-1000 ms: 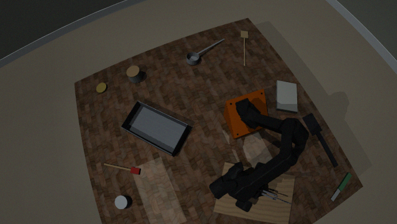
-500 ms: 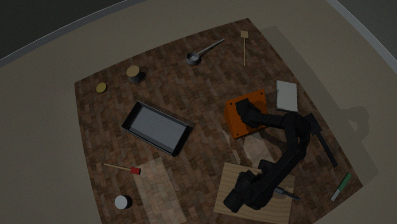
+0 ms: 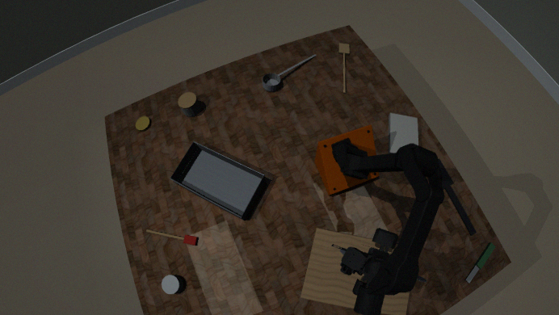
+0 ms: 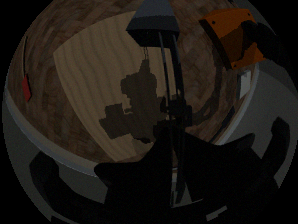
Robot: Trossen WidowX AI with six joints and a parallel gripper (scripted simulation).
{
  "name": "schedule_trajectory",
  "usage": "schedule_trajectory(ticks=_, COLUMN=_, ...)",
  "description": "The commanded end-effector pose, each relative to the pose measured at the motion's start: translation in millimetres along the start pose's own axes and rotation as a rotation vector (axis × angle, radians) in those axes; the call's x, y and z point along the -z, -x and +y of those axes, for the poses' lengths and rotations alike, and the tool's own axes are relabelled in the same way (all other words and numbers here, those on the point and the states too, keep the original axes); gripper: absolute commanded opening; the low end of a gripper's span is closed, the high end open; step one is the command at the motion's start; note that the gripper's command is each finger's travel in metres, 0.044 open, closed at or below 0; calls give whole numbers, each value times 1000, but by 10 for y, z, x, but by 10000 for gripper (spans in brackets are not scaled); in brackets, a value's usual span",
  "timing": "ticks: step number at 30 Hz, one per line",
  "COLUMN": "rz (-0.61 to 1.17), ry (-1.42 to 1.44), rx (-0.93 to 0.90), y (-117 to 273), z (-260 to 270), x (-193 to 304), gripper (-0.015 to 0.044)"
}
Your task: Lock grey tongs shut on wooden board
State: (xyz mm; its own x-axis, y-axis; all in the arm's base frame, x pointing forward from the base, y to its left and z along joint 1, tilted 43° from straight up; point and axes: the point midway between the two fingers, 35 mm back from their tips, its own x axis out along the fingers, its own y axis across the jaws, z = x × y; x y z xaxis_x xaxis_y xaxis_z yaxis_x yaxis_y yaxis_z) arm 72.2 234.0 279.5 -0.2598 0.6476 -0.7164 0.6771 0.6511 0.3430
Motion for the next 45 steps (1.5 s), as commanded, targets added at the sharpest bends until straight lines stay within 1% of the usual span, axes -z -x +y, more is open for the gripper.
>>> schedule_trajectory(ticks=1, rz=-76, ry=-13, rx=-73, y=91, z=74, x=46, gripper=-150)
schedule_trajectory(ticks=8, rz=-184, ry=-73, rx=-241, y=298, z=219, x=146, gripper=-150)
schedule_trajectory(ticks=10, rz=-191, ry=-80, rx=-260, y=322, z=233, x=158, gripper=-150)
schedule_trajectory(ticks=20, rz=-191, ry=-80, rx=-259, y=298, z=245, x=152, gripper=-150)
schedule_trajectory(ticks=45, rz=-191, ry=-80, rx=-259, y=-70, z=398, x=69, gripper=-150)
